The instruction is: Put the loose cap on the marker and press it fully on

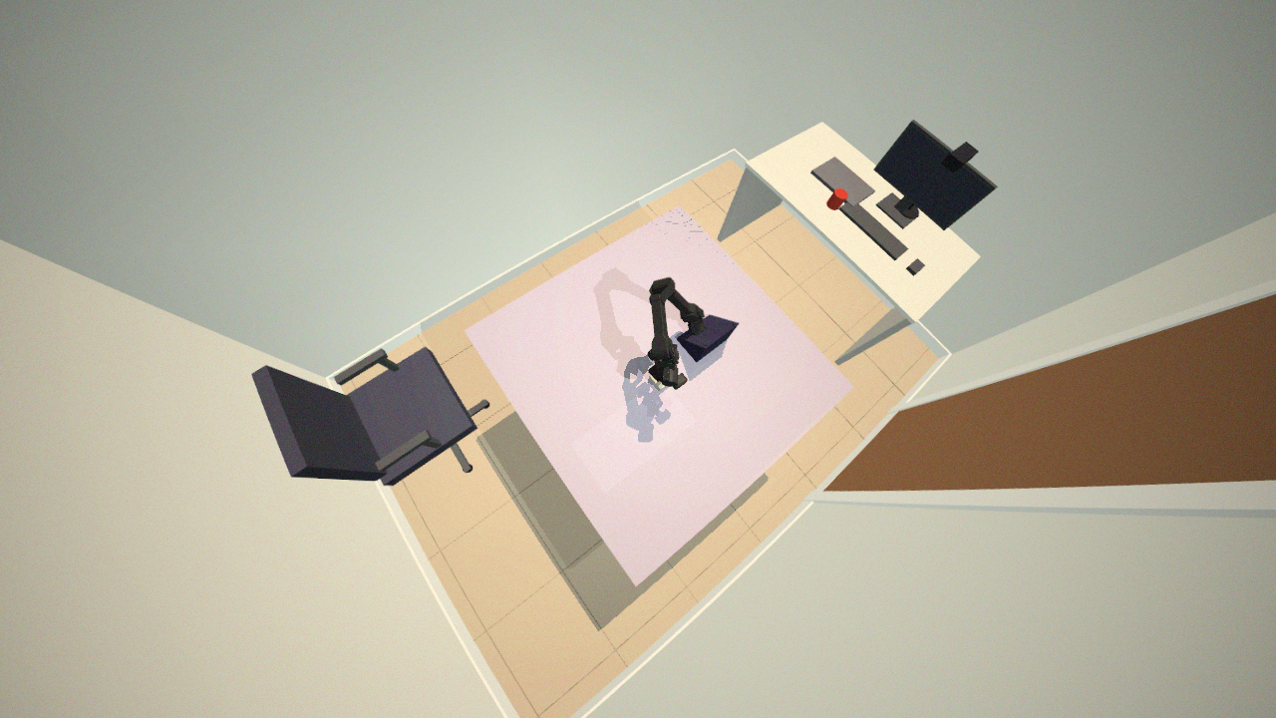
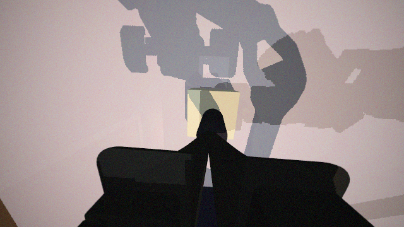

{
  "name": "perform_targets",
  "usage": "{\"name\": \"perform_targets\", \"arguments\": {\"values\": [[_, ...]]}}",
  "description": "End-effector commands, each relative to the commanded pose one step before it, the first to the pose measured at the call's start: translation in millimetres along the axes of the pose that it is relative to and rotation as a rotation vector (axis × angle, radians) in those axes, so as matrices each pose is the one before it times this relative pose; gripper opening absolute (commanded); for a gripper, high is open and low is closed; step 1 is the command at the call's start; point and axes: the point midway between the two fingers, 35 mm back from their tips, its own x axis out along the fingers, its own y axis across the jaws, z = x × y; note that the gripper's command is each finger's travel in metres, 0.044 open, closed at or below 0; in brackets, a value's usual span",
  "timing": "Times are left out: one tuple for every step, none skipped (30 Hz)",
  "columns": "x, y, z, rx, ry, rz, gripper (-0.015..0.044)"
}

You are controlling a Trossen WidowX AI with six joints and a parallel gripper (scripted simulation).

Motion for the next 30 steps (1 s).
{"name": "perform_targets", "arguments": {"values": [[0.00, 0.00, 0.00, 0.0000, 0.00000, 0.00000, 0.0000], [0.00, 0.00, 0.00, 0.0000, 0.00000, 0.00000, 0.0000], [0.00, 0.00, 0.00, 0.0000, 0.00000, 0.00000, 0.0000], [0.00, 0.00, 0.00, 0.0000, 0.00000, 0.00000, 0.0000], [0.00, 0.00, 0.00, 0.0000, 0.00000, 0.00000, 0.0000], [0.00, 0.00, 0.00, 0.0000, 0.00000, 0.00000, 0.0000], [-2.03, 0.20, 0.26, -0.0017, -0.00073, 0.00031, 0.0000], [-6.11, 0.55, 0.71, -0.0051, -0.00219, 0.00089, 0.0000], [-10.22, 0.76, 0.91, -0.0086, -0.00360, 0.00138, 0.0000], [-13.13, 0.70, 0.68, -0.0109, -0.00453, 0.00156, 0.0000], [-13.27, 0.40, 0.15, -0.0110, -0.00448, 0.00134, 0.0000], [-13.27, 0.09, -0.38, -0.0110, -0.00440, 0.00111, 0.0000], [-13.15, -0.22, -0.91, -0.0110, -0.00430, 0.00086, 0.0000], [-10.25, -0.38, -1.07, -0.0086, -0.00332, 0.00051, 0.0000], [-6.13, -0.32, -0.79, -0.0051, -0.00197, 0.00024, 0.0000], [-2.04, -0.12, -0.29, -0.0017, -0.00065, 0.00007, 0.0000], [0.00, 0.00, 0.00, 0.0000, 0.00000, 0.00000, 0.0000], [0.00, 0.00, 0.00, 0.0000, 0.00000, 0.00000, 0.0026], [0.00, 0.00, 0.00, 0.0000, 0.00000, 0.00000, 0.0052], [0.00, 0.00, 0.00, 0.0000, 0.00000, 0.00000, 0.0079], [0.00, 0.00, 0.00, 0.0000, 0.00000, 0.00000, 0.0105], [0.00, 0.00, 0.00, 0.0000, 0.00000, 0.00000, 0.0131], [0.00, 0.00, 0.00, 0.0000, 0.00000, 0.00000, 0.0157], [0.00, 0.00, 0.00, 0.0000, 0.00000, 0.00000, 0.0184], [0.00, 0.00, 0.00, 0.0000, 0.00000, 0.00000, 0.0210], [0.00, 0.00, 0.00, 0.0000, 0.00000, 0.00000, 0.0236], [0.00, 0.00, 0.00, 0.0000, 0.00000, 0.00000, 0.0263], [0.00, 0.00, 0.00, 0.0000, 0.00000, 0.00000, 0.0289], [0.00, 0.00, 0.00, 0.0000, 0.00000, 0.00000, 0.0315], [0.00, 0.00, 0.00, 0.0000, 0.00000, 0.00000, 0.0341]]}}
